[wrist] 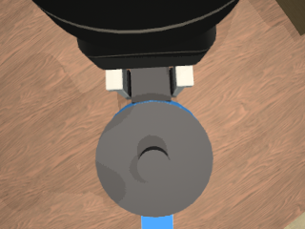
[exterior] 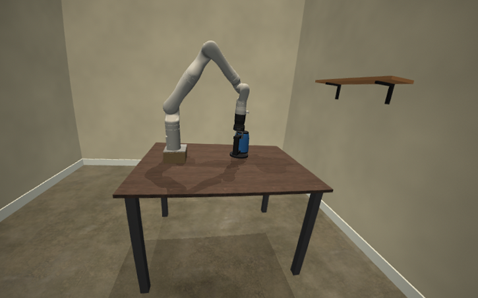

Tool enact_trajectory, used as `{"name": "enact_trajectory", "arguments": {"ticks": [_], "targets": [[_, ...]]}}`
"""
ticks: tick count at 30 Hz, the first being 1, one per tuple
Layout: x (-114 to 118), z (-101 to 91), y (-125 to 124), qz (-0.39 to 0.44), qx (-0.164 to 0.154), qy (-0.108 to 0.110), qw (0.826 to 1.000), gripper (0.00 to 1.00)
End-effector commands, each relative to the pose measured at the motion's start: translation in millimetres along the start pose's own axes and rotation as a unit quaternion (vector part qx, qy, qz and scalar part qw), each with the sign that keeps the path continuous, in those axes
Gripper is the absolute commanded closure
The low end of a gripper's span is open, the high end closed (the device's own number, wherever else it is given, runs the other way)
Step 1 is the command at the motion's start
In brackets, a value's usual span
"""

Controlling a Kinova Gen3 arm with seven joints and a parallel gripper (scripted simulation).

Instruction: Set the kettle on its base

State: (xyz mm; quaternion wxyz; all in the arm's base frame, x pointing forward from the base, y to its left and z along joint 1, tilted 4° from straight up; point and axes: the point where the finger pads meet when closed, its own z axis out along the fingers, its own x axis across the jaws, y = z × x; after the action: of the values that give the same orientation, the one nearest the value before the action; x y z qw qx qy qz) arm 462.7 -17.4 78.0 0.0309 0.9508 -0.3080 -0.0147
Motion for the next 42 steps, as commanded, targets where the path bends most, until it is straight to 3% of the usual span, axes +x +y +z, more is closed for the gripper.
{"name": "enact_trajectory", "arguments": {"ticks": [1,20,42], "targets": [[-4,-0.9,-7,-0.005,0.001,0.001,1.000,1.00],[-15,-0.9,-24,-0.005,0.001,0.001,1.000,1.00],[-17,-0.9,-27,-0.005,0.001,0.001,1.000,1.00]]}}
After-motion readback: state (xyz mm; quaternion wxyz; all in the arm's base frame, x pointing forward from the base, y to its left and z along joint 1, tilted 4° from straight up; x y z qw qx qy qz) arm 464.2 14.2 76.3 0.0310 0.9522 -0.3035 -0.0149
